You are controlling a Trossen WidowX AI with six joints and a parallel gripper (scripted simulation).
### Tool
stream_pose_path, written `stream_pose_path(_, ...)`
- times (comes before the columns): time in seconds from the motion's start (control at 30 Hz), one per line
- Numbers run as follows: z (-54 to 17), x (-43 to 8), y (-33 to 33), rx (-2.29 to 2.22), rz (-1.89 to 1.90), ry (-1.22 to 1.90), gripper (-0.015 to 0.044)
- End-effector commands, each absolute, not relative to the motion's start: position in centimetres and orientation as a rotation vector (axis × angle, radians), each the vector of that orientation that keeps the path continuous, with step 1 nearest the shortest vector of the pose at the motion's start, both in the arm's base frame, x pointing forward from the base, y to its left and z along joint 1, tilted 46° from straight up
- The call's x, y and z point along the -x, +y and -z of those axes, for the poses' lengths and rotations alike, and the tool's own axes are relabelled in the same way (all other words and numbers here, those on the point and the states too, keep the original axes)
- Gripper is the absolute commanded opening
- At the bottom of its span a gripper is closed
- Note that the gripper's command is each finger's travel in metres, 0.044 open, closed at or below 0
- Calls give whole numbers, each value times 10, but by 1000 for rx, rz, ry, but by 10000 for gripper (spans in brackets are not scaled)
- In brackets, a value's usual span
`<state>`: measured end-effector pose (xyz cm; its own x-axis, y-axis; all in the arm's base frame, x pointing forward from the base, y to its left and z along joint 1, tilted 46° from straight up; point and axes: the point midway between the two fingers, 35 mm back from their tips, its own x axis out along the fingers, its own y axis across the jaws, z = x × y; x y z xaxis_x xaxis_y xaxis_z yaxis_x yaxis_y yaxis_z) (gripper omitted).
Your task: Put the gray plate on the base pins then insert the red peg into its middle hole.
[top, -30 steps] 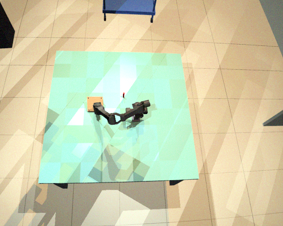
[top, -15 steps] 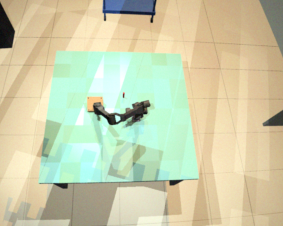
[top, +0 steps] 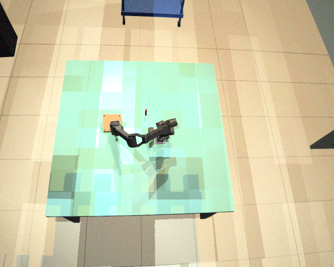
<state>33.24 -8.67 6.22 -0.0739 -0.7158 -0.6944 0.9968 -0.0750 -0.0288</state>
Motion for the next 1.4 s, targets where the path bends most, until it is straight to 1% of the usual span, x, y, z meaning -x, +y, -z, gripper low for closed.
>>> stream_pose_path(0.0,-64,-333,-85,-609,1566,608,440)
stream_pose_path(0.13,-97,-342,-47,-577,1529,642,440)
stream_pose_path(0.27,-136,-341,-8,-548,1513,656,440)
stream_pose_path(0.5,-140,-345,1,-542,1507,660,440)
stream_pose_path(0.6,-112,-339,33,-508,1476,718,440)
stream_pose_path(0.73,-67,-317,83,-439,1431,805,440)
stream_pose_path(0.93,-5,-262,140,-311,1383,904,440)
stream_pose_path(1.13,2,-255,144,-296,1379,912,440)
stream_pose_path(1.27,18,-252,125,-296,1380,911,440)
stream_pose_path(1.37,19,-251,123,-296,1380,911,440)
